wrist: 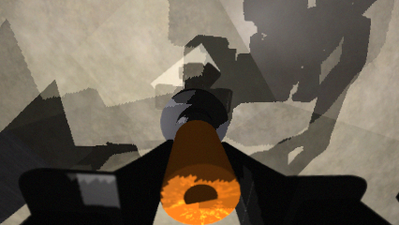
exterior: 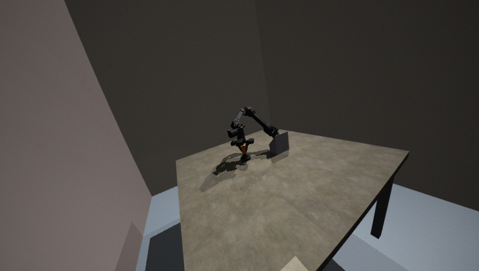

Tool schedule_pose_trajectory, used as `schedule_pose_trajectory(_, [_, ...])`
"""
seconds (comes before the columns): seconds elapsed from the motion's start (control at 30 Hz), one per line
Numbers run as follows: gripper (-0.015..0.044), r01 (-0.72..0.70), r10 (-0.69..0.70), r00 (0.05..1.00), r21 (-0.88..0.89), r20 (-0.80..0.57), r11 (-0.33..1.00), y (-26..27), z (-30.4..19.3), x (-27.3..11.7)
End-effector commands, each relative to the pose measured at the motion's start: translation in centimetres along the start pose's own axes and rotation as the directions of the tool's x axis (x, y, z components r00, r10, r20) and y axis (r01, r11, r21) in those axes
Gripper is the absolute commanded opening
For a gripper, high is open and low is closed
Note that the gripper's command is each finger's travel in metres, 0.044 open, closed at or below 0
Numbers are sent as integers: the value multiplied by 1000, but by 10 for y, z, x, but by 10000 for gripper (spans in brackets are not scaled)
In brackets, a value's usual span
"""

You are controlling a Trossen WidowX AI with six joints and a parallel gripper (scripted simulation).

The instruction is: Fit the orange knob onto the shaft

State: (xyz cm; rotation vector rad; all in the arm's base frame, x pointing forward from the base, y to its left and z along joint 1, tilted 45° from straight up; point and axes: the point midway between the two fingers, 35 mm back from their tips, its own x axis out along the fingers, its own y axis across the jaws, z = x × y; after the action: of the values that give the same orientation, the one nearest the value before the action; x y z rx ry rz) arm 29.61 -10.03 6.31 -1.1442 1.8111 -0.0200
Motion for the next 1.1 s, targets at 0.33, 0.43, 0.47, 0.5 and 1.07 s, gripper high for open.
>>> schedule_pose_trajectory(0.33, [0,2,-2,1000,-55,4,999,3,0,-5])
schedule_pose_trajectory(0.43, [0,3,-2,1000,-168,4,986,2,1,-6])
schedule_pose_trajectory(0.47, [0,3,-2,1000,-199,4,980,2,1,-6])
schedule_pose_trajectory(0.5, [0,3,-2,1000,-207,4,978,2,1,-6])
schedule_pose_trajectory(1.07, [0,3,-2,1000,-209,4,978,2,0,-1])
